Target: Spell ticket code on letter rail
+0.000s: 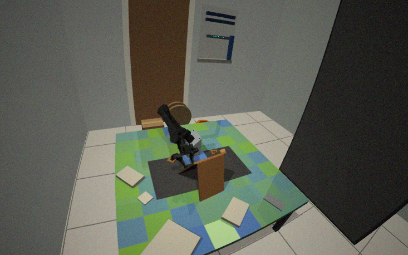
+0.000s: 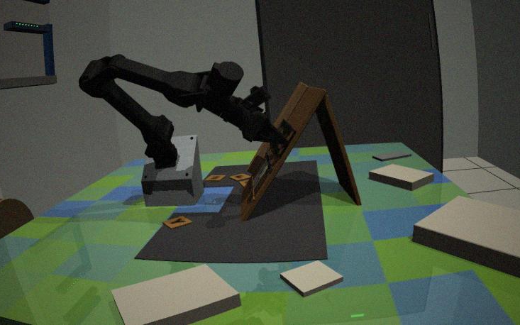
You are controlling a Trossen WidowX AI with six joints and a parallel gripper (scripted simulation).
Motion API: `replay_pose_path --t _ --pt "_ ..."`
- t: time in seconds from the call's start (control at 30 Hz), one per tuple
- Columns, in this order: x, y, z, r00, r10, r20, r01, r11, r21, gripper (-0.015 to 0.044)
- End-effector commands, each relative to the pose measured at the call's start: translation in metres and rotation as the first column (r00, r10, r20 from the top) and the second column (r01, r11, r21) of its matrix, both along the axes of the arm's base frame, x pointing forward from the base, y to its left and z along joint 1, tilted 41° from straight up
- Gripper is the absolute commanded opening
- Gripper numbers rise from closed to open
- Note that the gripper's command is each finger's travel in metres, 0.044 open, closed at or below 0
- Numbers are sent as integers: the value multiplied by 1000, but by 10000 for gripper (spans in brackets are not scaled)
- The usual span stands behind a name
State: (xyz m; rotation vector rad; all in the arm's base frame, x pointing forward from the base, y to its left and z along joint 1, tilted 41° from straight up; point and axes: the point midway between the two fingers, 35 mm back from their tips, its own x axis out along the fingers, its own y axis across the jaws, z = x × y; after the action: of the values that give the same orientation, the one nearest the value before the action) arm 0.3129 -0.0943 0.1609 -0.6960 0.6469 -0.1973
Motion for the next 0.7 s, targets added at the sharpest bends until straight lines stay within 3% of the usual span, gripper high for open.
replay_pose_path --t 0.0,0.67 --pt "-1 2 -5 1000 -4 -4 4 1000 2 0" --pt "-2 11 -14 1000 -4 -4 4 1000 2 0"
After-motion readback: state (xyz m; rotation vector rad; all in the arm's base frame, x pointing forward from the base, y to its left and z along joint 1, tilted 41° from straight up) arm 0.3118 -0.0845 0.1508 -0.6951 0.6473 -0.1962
